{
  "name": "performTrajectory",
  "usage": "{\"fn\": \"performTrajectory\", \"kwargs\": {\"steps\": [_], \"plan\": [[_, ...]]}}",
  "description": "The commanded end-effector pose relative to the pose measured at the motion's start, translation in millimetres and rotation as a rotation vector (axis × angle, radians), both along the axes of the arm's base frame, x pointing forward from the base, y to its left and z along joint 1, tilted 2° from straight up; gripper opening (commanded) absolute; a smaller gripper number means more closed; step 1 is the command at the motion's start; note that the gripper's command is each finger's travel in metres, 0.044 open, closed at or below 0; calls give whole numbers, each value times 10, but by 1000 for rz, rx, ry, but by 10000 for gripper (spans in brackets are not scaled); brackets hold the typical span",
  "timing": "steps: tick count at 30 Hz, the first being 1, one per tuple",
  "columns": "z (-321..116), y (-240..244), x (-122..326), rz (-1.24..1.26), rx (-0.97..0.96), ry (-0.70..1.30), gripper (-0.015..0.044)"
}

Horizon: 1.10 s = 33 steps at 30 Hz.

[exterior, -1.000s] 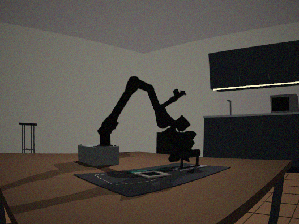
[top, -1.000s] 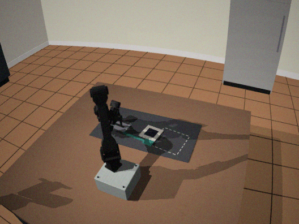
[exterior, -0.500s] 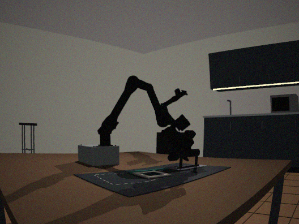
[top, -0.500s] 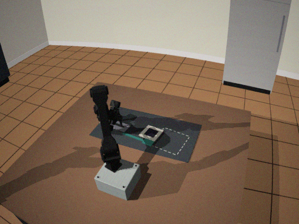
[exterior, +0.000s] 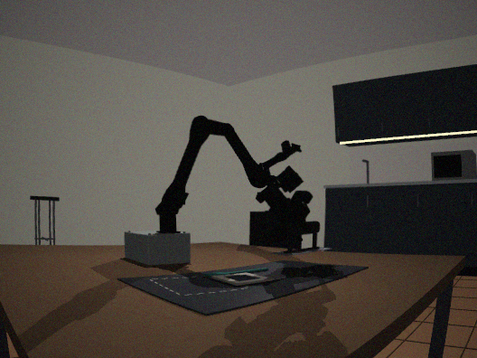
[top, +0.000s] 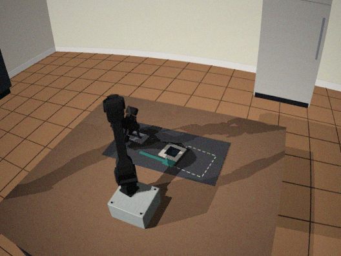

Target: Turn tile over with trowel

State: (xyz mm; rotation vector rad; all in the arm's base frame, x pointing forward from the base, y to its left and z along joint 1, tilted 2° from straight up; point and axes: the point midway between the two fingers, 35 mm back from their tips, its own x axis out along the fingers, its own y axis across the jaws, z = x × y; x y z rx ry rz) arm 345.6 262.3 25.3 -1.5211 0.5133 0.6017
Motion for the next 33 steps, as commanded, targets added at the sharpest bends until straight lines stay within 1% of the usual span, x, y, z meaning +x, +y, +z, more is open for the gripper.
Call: {"fn": "performTrajectory", "kwargs": {"steps": [1,10,16,33], "plan": [[3,-226,128,-21,23,-2,0],[-51,-782,347,-34,84,-10,0],[-63,-793,351,-35,85,-11,0],[-335,-807,361,-35,84,-11,0]]}}
